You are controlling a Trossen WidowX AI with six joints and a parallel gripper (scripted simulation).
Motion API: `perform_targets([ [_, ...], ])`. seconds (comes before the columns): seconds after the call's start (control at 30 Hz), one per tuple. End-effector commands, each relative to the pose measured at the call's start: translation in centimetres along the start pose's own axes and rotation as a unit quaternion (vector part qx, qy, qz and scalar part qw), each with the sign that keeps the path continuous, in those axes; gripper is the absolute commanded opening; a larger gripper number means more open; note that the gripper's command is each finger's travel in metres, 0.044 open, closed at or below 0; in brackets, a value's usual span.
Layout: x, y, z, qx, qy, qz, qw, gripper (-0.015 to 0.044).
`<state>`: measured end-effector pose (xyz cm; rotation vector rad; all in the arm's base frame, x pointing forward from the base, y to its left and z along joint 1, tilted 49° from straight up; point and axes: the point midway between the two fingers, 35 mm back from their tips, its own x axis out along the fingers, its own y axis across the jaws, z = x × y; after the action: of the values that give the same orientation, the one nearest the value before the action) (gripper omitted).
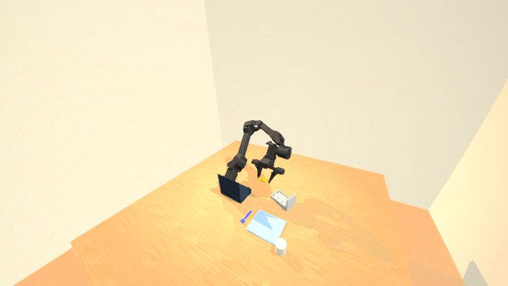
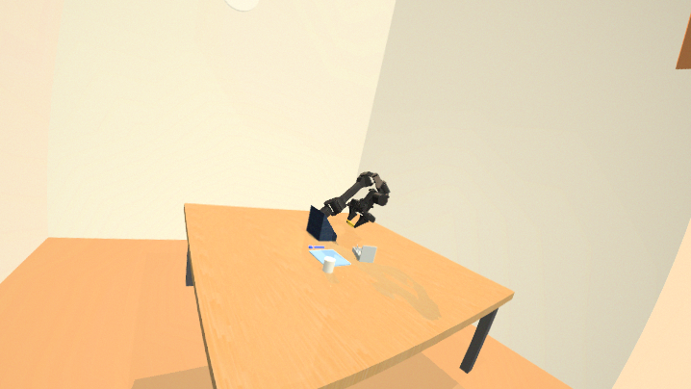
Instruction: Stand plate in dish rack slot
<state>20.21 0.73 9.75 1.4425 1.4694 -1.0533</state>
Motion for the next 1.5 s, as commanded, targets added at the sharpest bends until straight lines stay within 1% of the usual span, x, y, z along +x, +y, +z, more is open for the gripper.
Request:
perform_targets([
  [0.0, 0.8, 0.1, 0.2, -0.030, -0.044, 0.009, 0.999, 0.0000],
  [0.37, 2.8, 1.0, 0.6, -0.108, -0.150, 0.038, 0.982, 0.0000],
  [0.8, 4.2, 2.4, 0.3, -0.185, -0.259, 0.099, 0.943, 0.0000],
  [1.1, 4.7, 3.2, -0.5, -0.228, -0.320, 0.155, 0.906, 0.0000],
  [1.47, 4.7, 3.8, -2.0, -0.268, -0.376, 0.233, 0.856, 0.0000],
])
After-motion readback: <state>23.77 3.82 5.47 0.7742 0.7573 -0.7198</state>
